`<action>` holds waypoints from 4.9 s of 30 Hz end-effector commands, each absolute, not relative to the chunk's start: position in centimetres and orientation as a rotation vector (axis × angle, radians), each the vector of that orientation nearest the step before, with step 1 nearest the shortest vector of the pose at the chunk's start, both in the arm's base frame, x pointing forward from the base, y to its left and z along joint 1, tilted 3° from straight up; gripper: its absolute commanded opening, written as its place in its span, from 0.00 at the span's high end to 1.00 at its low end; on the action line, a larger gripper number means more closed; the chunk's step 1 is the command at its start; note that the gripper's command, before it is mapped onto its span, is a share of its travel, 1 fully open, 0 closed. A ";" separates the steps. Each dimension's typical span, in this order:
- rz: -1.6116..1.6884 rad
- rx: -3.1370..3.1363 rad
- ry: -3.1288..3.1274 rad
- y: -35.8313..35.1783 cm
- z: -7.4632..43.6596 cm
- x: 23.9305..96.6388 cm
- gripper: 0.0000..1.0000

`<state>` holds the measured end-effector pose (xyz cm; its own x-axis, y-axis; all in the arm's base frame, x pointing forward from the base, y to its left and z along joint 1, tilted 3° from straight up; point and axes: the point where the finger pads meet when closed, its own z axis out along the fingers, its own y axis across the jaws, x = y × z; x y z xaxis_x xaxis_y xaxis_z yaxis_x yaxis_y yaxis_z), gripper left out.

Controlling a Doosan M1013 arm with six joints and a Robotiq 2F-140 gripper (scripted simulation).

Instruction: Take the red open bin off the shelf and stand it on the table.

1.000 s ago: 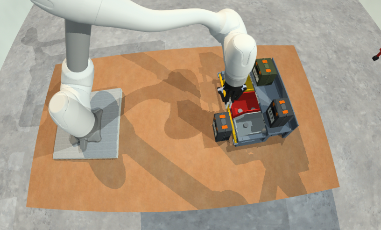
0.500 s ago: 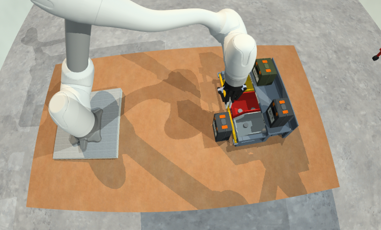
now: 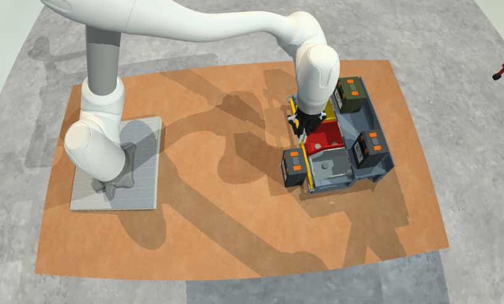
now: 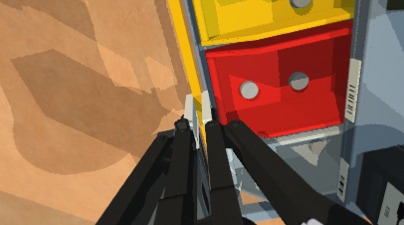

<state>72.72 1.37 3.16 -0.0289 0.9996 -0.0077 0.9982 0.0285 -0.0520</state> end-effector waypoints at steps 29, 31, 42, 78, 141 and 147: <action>0.066 -2.167 -2.231 1.4 3.2 72.7 1.00; 0.066 -2.167 -2.231 1.4 3.2 72.7 1.00; 0.066 -2.167 -2.231 1.4 4.2 72.8 1.00; 0.066 -2.167 -2.231 1.4 11.2 73.1 1.00; 0.066 -2.167 -2.231 1.5 12.9 73.2 1.00; 0.066 -2.167 -2.231 1.5 12.9 73.2 1.00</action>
